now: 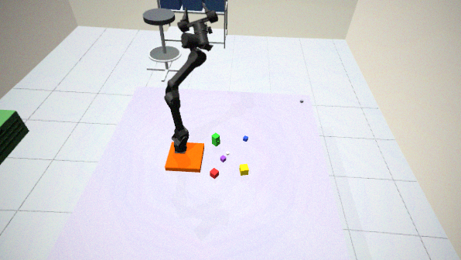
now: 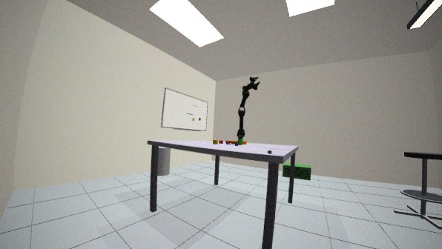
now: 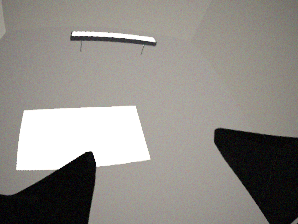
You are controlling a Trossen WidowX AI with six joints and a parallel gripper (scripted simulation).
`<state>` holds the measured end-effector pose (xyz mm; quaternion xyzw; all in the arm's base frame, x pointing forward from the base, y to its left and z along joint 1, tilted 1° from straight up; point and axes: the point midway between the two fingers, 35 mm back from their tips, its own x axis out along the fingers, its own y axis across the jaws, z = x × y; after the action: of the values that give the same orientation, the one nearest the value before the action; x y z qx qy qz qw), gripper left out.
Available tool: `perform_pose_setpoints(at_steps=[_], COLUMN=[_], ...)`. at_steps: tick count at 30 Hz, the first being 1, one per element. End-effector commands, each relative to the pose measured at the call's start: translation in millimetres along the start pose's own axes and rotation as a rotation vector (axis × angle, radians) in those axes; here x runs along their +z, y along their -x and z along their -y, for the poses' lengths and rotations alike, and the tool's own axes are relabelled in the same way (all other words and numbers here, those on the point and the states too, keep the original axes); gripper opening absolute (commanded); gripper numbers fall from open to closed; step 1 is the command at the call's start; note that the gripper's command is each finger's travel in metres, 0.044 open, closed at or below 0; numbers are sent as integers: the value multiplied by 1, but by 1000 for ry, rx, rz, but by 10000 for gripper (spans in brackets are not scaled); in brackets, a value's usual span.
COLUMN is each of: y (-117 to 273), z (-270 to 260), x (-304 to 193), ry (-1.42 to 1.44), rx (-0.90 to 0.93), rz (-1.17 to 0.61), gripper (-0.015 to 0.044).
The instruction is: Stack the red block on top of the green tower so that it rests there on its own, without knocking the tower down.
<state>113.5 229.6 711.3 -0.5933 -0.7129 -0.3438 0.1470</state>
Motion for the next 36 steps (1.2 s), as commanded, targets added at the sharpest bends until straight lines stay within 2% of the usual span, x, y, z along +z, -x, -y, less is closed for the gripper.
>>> perform_pose_setpoints(at_steps=[1, 5, 10, 15, 20, 28, 36], y=[0, 11, 49, 111, 191, 346, 500], z=[-1, -27, -90, -148, -192, -214, -171], x=[1, 16, 51, 89, 121, 162, 185], ry=[-5, -130, -430, -759, -1057, -1423, -1568], rx=[4, 100, 362, 679, 1015, 1560, 2011], rz=[2, 40, 83, 56, -71, -504, -1216], gripper=[426, 440, 440, 440, 440, 440, 440])
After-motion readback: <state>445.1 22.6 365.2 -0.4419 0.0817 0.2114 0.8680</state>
